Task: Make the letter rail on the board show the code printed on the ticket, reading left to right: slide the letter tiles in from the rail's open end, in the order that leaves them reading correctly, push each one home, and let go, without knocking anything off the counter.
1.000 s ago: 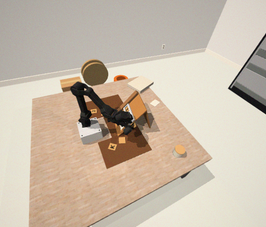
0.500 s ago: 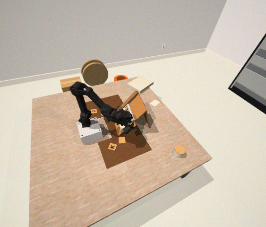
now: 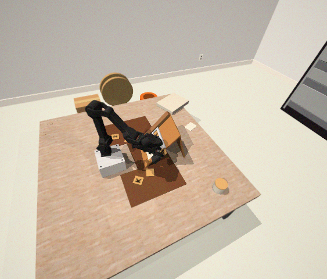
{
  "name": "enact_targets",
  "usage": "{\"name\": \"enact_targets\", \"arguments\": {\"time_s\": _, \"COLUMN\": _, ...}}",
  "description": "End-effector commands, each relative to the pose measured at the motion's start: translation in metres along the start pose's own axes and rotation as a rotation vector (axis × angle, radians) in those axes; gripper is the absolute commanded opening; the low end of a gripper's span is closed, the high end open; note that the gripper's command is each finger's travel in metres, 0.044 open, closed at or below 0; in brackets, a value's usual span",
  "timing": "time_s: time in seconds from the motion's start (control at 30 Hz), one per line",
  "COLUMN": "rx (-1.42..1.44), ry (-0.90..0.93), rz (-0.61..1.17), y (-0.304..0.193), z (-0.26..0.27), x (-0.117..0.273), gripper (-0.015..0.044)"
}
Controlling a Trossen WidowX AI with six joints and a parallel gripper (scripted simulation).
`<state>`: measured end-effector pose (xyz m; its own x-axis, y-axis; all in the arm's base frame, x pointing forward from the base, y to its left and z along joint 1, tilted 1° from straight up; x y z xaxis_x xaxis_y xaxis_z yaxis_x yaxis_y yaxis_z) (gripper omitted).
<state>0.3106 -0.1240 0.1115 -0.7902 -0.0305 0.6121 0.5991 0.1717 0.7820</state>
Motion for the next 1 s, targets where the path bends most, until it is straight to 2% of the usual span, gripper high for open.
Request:
{"name": "enact_targets", "arguments": {"time_s": 0.0, "rx": -0.005, "ry": -0.003, "rz": 0.002, "y": -0.001, "z": 0.003, "x": 0.0, "gripper": 0.0}}
{"name": "enact_targets", "arguments": {"time_s": 0.97, "rx": -0.006, "ry": -0.002, "rz": 0.002, "y": 0.002, "z": 0.017, "x": 0.0, "gripper": 0.0}}
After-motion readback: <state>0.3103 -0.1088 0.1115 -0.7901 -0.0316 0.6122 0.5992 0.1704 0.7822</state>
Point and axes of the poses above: the point midway between the two fingers, 35 mm back from their tips, its own x axis back along the fingers, its own z axis across the jaws, y = z × x, the point moved 4 cm from there along x, back along the fingers, and after that the axes turned 9 degrees about x, right-handed, at the moved point
